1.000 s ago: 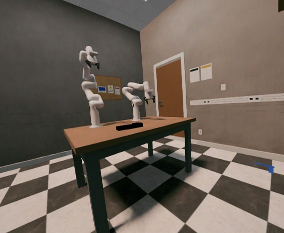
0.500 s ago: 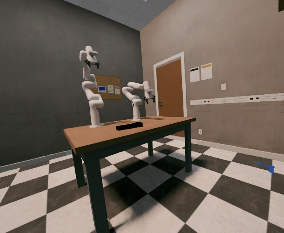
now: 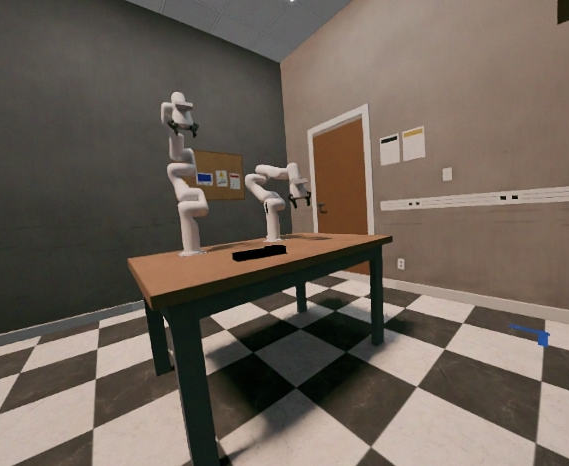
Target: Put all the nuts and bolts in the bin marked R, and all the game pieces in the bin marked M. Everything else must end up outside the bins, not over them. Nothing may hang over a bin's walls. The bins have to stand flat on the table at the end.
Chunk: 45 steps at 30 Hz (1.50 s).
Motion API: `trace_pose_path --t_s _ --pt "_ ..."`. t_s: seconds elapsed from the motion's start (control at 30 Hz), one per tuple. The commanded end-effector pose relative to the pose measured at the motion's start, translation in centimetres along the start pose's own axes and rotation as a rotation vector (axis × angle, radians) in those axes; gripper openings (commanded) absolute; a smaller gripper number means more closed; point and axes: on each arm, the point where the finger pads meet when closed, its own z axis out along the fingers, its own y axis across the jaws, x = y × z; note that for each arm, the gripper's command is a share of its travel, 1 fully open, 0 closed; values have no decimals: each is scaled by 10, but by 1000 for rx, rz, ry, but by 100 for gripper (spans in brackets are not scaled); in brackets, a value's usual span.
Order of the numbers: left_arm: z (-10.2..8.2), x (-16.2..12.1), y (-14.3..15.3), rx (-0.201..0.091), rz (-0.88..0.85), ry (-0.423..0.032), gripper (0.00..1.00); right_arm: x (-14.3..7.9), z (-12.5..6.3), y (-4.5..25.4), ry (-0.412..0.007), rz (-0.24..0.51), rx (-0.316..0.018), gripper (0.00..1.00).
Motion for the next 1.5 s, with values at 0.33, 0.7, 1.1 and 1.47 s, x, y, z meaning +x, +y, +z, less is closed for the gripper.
trace_pose_path --t_s 0.33,0.7,1.1,1.47 --pt "-1 1 -1 2 0 3 100 -2 -1 26 1 192 -91 100" --pt "-1 1 -1 2 0 3 100 -10 -5 51 2 388 -182 100" --pt "-1 1 -1 2 0 3 100 -19 -9 69 2 543 -254 100" --pt "-1 1 -1 2 0 3 100 -26 -13 80 2 638 -298 100"
